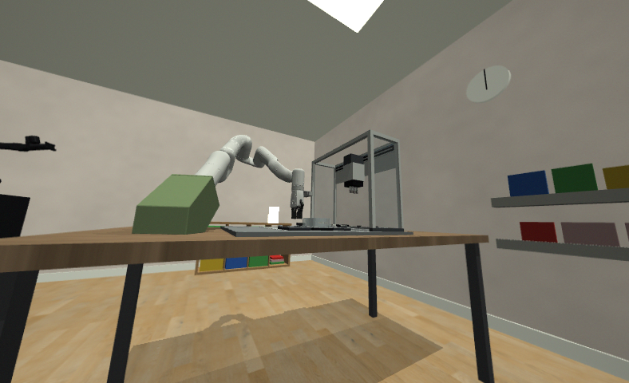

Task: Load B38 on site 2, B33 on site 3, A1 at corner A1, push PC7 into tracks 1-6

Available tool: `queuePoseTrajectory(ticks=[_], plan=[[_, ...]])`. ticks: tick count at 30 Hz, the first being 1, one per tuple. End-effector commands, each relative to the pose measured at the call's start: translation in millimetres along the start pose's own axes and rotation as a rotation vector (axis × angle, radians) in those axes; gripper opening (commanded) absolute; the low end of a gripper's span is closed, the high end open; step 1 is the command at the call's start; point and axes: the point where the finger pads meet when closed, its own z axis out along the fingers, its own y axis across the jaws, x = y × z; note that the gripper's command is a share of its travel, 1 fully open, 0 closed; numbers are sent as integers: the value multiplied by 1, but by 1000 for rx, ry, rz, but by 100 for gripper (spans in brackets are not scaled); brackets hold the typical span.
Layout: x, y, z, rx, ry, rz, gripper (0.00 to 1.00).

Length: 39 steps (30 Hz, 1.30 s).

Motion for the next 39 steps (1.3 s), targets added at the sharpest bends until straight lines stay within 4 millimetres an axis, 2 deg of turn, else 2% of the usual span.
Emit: queuePoseTrajectory(ticks=[1, 39], plan=[[1, 0, -8, -1, 3, -1, 82], [1, 0, -64, -1, 3, -1, 82]])
